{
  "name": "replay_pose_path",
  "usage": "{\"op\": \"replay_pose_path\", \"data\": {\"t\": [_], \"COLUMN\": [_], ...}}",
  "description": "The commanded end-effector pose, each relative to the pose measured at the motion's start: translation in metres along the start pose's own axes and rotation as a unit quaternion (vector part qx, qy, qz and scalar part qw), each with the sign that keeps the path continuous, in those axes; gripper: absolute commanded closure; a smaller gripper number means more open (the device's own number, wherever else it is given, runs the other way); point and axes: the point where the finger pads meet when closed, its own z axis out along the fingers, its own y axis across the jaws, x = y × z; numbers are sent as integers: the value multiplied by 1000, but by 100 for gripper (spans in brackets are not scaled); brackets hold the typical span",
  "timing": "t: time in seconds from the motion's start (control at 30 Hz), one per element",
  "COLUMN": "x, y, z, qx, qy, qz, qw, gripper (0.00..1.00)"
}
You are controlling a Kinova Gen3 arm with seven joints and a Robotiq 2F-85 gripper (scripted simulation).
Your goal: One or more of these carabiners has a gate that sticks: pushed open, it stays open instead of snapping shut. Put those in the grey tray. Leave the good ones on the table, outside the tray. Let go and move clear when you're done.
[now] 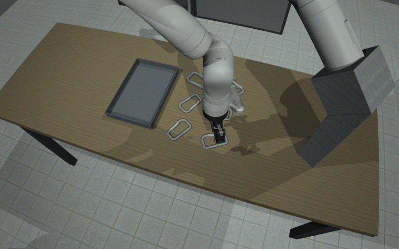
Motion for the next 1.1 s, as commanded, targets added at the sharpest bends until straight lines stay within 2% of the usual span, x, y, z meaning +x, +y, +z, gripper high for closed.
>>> {"op": "replay_pose_path", "data": {"t": [0.0, 0.1, 0.13, 0.67, 0.7, 1.07], "x": [3, 3, 3, 3, 2, 2], "y": [-1, -1, -1, -1, -2, -2], "z": [2, 2, 52, 52, 74, 74], "qx": [1, 1, 2, 2, 1, 1], "qy": [3, 3, 3, 3, 2, 2], "qz": [0, 0, 0, 0, 0, 0], "qw": [1000, 1000, 1000, 1000, 1000, 1000], "gripper": [0, 0, 0, 0, 0, 0]}}
